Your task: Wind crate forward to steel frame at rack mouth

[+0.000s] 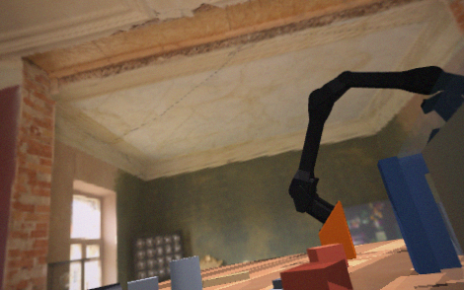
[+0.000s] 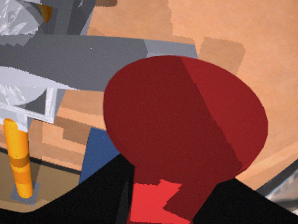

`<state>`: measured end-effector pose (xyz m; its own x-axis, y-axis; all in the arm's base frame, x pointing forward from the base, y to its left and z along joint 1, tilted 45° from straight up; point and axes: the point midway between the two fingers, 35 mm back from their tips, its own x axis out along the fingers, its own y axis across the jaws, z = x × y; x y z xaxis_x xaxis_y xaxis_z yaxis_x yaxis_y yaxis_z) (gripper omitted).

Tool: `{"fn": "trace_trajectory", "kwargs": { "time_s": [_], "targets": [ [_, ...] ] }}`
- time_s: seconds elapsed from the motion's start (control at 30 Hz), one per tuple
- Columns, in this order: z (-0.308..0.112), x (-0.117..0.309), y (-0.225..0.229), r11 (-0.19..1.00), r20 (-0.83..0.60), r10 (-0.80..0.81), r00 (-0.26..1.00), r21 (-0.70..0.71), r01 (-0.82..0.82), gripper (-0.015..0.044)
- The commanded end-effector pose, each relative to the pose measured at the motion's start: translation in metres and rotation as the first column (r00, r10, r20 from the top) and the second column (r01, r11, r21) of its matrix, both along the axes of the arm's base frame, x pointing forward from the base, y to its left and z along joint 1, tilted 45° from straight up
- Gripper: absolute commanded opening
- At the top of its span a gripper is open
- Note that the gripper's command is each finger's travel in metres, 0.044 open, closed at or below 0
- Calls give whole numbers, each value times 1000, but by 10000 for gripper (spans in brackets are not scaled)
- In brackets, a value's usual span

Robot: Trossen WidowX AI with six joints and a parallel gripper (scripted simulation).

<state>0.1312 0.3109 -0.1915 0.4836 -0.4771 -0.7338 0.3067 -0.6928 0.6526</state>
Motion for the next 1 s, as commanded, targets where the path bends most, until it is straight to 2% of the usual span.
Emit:
{"fn": "trace_trajectory", "kwargs": {
  "time_s": [0.0,0.97],
  "targets": [
    [-1,-16,-8,1000,-30,-6,1000,-16,6,0],
    [13,-45,-27,1000,-33,-6,999,-18,6,0]
  ]
}}
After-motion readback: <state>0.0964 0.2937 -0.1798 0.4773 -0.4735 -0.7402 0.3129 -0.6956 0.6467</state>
